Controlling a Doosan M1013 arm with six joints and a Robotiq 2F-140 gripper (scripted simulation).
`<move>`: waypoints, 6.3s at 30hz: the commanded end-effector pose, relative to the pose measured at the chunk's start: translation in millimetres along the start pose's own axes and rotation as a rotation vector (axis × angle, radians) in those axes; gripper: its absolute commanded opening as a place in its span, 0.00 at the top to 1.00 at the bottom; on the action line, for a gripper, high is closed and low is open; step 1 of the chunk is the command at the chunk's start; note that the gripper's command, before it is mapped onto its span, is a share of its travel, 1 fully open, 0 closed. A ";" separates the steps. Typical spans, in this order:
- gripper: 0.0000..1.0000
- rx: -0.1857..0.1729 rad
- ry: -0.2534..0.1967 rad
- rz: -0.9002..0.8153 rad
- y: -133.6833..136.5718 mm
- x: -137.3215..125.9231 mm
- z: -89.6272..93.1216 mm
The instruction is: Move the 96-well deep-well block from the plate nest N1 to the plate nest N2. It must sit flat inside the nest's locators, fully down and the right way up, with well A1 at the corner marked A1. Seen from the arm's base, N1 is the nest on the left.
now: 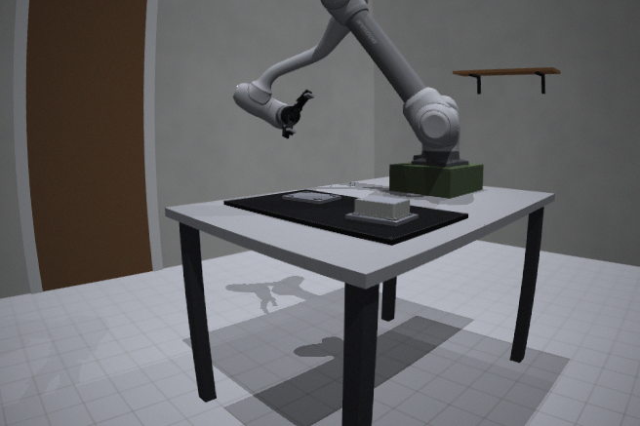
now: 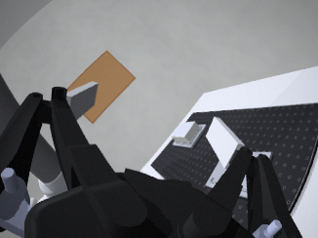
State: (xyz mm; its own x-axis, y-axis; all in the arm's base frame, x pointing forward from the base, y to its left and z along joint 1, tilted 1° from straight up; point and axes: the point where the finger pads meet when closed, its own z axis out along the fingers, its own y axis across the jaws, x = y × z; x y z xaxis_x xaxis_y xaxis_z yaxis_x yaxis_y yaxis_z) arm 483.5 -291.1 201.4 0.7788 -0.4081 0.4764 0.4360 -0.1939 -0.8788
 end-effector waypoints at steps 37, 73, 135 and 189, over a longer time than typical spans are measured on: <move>0.00 -0.127 -0.254 0.398 31.9 -30.6 76.8; 0.00 -0.629 -0.563 0.970 87.3 -109.3 198.9; 0.00 -1.730 0.217 1.154 146.6 -173.1 429.6; 0.00 -1.680 0.425 1.132 168.5 -196.0 494.8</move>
State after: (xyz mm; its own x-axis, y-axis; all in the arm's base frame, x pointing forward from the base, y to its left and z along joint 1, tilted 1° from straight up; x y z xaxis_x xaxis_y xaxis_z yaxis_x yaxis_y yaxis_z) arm 627.5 197.7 -24.4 0.1107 -0.9938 0.0083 -0.9938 -0.1107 0.0054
